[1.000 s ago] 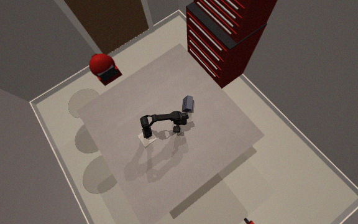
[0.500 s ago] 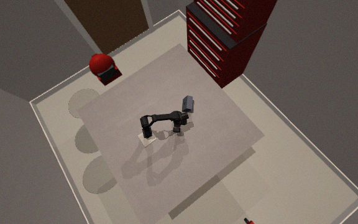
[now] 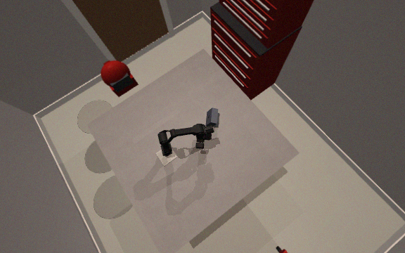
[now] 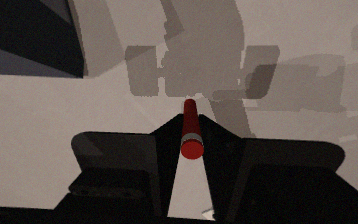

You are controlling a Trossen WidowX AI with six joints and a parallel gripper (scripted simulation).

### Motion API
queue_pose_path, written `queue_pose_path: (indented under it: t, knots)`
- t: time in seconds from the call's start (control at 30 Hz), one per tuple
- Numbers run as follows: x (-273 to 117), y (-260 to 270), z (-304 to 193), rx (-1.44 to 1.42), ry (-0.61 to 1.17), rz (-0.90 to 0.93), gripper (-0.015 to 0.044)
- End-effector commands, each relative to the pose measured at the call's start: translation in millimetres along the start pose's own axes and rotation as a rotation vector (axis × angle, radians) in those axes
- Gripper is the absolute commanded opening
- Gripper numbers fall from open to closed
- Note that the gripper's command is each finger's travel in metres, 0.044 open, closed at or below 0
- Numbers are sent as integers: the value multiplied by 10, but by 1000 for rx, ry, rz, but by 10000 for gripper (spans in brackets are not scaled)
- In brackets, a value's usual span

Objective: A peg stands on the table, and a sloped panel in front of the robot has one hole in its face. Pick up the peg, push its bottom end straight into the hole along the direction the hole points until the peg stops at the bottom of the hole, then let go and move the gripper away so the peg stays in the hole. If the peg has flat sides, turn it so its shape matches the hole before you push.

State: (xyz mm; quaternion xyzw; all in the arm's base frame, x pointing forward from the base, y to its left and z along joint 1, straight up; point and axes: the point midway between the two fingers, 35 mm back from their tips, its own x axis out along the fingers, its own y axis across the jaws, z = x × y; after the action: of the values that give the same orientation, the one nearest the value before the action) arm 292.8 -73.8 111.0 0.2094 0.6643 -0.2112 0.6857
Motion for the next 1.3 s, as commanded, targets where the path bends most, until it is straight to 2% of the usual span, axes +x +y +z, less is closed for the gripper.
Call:
queue_pose_path:
  t: [0.0,0.37,1.27]
  knots:
    - [-151,5,12,1,-6,4,0]
    - [-473,-7,4,1,-4,5,0]
    - [-358,200,21,-71,-82,-94,0]
